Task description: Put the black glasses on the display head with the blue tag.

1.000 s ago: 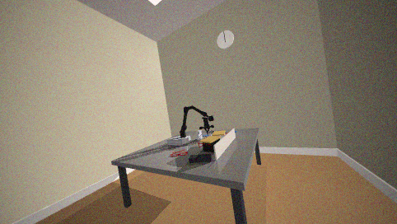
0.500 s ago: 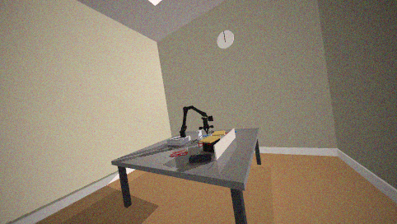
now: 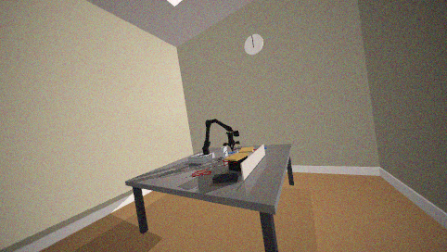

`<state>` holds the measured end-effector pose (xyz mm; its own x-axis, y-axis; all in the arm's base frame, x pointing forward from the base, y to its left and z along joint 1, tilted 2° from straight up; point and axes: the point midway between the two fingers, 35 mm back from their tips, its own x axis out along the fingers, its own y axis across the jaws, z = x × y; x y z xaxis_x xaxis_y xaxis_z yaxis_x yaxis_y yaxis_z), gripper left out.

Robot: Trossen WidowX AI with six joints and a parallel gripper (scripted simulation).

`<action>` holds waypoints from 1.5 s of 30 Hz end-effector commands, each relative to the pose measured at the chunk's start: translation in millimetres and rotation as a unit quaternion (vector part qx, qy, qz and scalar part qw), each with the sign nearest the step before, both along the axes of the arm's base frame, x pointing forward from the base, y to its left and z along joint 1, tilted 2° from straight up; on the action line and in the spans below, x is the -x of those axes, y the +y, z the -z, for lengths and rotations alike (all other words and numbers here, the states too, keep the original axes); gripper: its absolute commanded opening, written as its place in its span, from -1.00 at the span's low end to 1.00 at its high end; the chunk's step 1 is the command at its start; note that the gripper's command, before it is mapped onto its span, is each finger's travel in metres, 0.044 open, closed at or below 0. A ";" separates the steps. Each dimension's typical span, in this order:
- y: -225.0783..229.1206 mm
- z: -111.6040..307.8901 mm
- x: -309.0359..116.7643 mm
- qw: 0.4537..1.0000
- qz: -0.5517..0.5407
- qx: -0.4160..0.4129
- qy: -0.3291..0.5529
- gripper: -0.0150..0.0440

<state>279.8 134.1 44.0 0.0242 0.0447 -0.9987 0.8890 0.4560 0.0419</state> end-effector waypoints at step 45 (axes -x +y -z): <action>-37.0 1.2 2.4 1.000 -0.002 -0.001 0.000 -0.49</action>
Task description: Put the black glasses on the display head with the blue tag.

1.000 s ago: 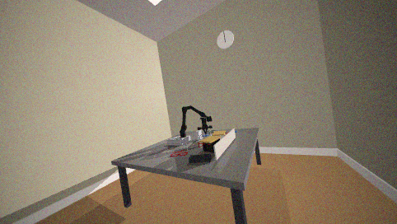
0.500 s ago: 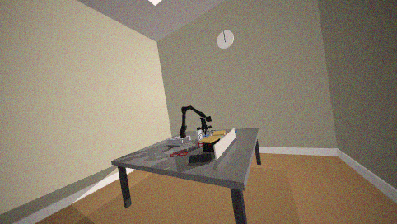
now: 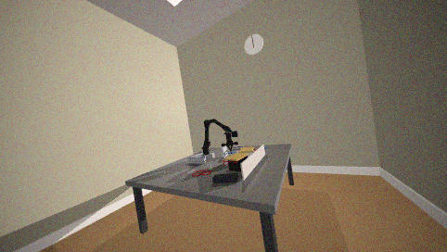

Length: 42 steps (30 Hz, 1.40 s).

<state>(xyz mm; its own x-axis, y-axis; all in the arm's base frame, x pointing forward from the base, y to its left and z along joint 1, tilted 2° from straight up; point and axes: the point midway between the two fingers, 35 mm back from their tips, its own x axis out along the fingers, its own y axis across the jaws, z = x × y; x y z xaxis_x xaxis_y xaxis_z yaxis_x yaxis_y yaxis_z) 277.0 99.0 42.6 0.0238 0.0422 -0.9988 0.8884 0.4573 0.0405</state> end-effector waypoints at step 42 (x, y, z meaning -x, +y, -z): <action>-2.8 -9.6 0.7 1.000 -0.001 -0.002 0.000 -0.49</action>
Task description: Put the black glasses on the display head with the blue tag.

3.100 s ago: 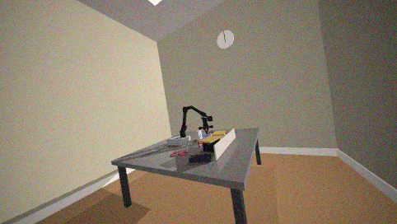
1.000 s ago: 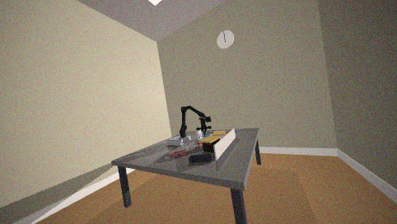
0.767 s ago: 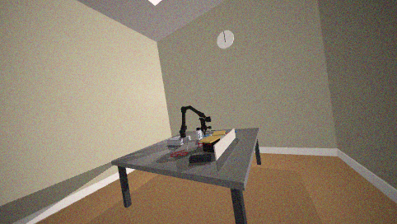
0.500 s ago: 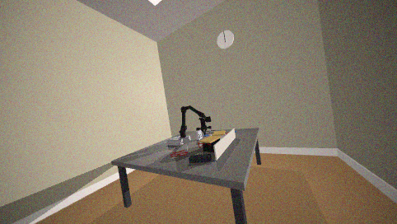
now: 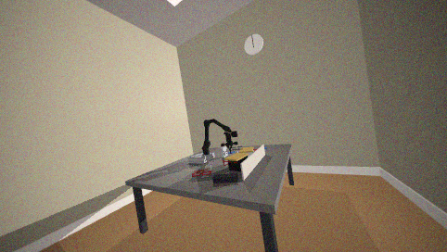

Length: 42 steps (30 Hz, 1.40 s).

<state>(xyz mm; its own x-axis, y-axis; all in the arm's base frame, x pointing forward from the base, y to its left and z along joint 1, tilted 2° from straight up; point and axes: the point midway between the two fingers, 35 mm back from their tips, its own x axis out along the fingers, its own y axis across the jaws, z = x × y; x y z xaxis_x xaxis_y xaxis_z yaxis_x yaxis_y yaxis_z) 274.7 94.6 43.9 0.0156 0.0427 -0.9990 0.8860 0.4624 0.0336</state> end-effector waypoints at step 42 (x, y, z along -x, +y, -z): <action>-127.3 -53.4 14.1 0.804 0.594 -0.008 0.019 -0.49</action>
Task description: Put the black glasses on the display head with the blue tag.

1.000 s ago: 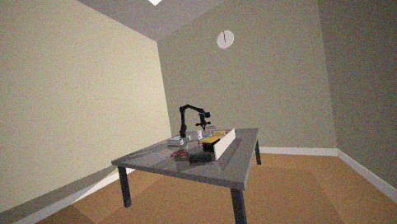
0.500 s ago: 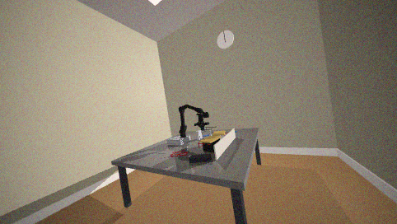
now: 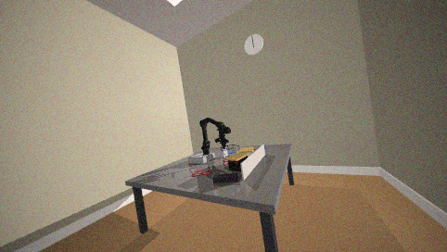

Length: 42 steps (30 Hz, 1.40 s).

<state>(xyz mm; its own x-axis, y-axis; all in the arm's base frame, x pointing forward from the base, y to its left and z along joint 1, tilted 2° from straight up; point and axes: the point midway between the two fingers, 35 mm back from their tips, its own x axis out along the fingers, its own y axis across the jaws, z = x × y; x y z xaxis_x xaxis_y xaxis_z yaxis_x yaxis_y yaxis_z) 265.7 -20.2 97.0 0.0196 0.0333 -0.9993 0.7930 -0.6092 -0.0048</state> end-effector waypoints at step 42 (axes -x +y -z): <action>-39.8 33.0 11.3 0.976 0.217 -0.004 0.006 -0.49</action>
